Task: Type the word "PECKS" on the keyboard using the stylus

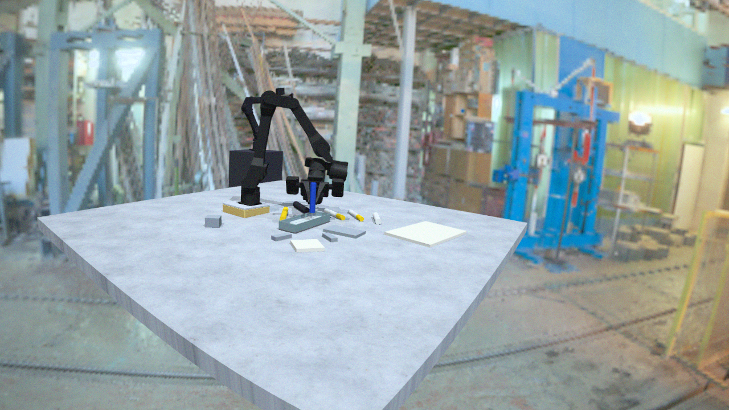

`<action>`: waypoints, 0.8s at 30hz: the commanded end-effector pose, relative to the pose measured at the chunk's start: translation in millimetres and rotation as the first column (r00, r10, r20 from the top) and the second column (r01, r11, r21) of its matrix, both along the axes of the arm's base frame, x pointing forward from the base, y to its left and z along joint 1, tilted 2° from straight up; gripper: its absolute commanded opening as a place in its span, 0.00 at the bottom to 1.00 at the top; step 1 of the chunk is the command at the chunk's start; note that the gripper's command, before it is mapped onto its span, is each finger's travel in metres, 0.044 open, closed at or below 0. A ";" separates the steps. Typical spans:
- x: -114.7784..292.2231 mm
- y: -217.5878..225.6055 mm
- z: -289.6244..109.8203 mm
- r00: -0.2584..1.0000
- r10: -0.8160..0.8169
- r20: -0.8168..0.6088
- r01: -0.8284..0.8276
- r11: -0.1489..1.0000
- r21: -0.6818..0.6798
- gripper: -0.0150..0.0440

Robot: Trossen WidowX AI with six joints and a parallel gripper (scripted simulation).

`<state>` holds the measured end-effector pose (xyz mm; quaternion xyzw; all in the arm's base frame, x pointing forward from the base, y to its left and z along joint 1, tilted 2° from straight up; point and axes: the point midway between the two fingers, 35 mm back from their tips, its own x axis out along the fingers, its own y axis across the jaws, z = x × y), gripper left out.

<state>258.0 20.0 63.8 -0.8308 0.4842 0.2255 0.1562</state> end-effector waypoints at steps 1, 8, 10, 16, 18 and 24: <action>0.0 -0.5 -1.8 1.000 0.002 0.001 -0.002 1.000 -0.006 0.39; 0.0 -0.4 -3.8 1.000 0.002 0.001 -0.002 1.000 -0.006 0.39; 0.0 -0.4 -3.4 1.000 0.002 0.001 -0.002 1.000 -0.006 0.39; 0.1 -0.4 -2.4 1.000 0.002 0.001 -0.002 1.000 -0.006 0.39; 0.3 -0.4 2.0 1.000 0.002 0.001 -0.002 1.000 -0.006 0.39; -0.3 -1.6 29.6 1.000 0.002 0.002 -0.002 1.000 -0.006 0.39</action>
